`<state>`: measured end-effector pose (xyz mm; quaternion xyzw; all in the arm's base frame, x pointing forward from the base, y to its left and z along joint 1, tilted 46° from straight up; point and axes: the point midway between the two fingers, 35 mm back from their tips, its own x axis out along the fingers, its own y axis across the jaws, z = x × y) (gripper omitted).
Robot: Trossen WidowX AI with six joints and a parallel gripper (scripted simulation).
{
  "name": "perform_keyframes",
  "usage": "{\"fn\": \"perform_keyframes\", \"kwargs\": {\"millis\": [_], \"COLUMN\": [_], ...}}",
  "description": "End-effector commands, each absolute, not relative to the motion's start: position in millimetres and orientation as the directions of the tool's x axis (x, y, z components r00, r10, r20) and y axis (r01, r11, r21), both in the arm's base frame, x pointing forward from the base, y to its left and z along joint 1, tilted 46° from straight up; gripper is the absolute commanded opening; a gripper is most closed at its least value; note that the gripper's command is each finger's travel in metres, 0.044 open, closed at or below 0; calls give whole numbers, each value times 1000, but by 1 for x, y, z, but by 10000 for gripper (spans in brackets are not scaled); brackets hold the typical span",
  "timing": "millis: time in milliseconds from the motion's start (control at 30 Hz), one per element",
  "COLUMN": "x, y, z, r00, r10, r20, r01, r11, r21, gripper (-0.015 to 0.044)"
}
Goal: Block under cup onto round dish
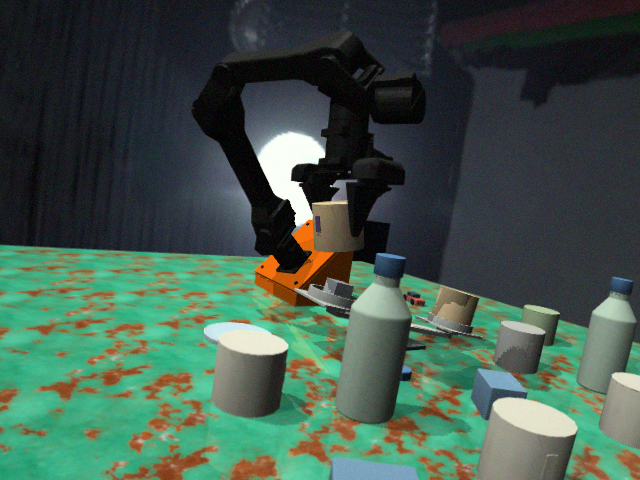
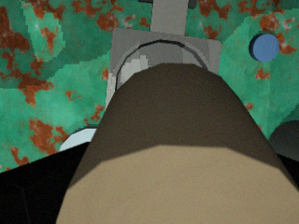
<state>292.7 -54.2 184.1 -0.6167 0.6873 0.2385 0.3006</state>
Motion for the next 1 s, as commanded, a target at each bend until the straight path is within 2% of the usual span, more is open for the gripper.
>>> {"fn": "perform_keyframes", "kwargs": {"millis": [0,400,967], "x": [293,290,195], "y": [-54,-59,-153], "z": [184,186,218], "r00": [-57,-59,-95], "r10": [-704,-702,-676], "r20": [-707,-710,-731], "r01": [-991,-991,-980], "r11": [124,127,194], "r21": [-43,-43,-52], "gripper": [0,0,0]}}
